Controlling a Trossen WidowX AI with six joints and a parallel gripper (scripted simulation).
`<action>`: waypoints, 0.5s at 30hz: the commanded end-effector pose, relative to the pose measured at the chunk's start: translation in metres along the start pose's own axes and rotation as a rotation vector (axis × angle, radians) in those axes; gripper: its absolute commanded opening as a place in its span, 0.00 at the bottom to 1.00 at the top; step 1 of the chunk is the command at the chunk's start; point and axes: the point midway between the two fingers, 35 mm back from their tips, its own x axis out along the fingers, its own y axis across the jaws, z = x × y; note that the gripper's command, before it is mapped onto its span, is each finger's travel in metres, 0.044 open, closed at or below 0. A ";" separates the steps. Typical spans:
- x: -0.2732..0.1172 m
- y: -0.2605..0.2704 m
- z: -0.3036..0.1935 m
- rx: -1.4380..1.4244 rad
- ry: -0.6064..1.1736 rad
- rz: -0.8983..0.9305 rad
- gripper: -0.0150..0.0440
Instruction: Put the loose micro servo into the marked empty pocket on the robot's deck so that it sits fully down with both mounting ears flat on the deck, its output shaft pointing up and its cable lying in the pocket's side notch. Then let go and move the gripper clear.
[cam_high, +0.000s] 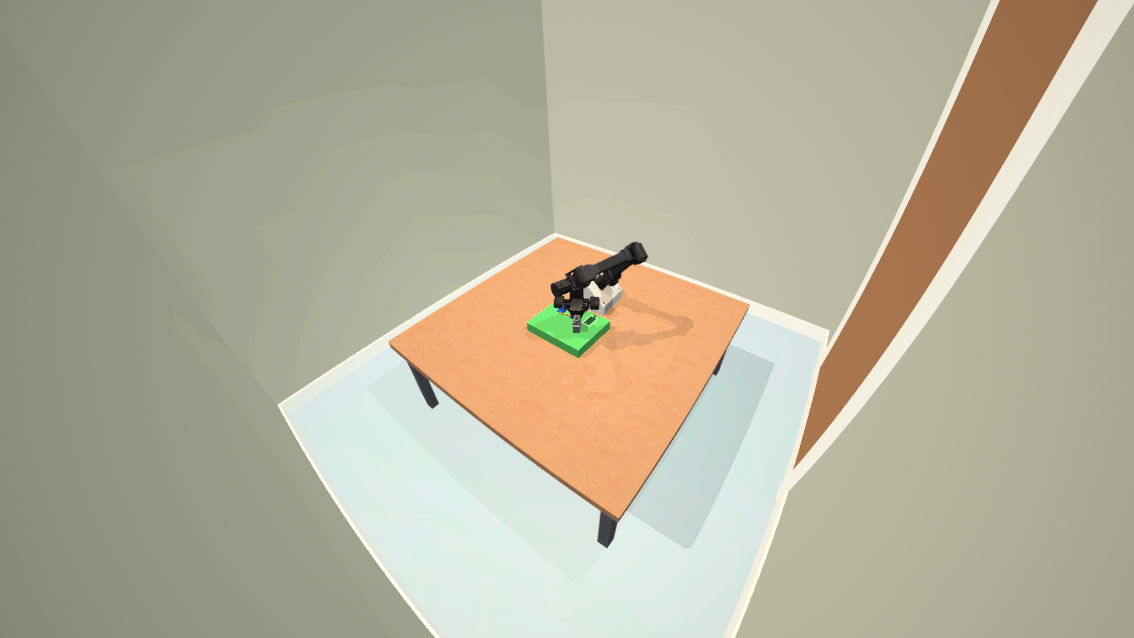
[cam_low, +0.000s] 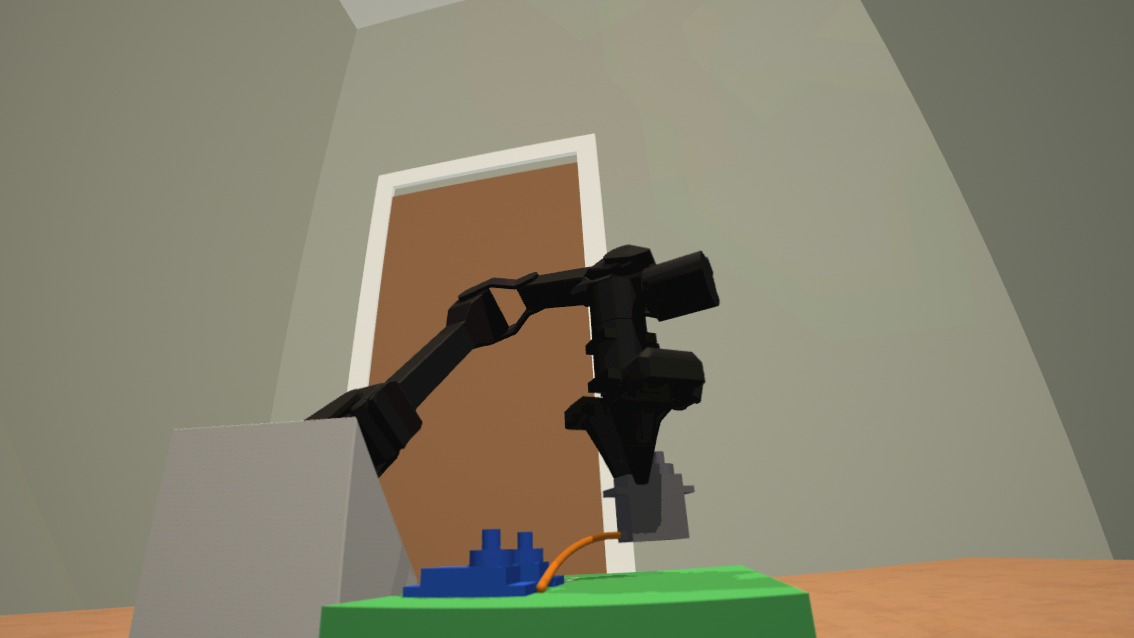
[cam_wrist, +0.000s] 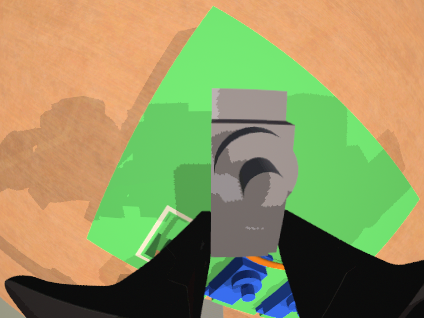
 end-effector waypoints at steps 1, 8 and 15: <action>0.000 0.001 0.000 0.147 -0.003 0.003 0.25; 0.000 0.001 0.000 0.388 -0.002 0.003 0.25; 0.000 0.001 0.000 0.576 -0.002 0.004 0.25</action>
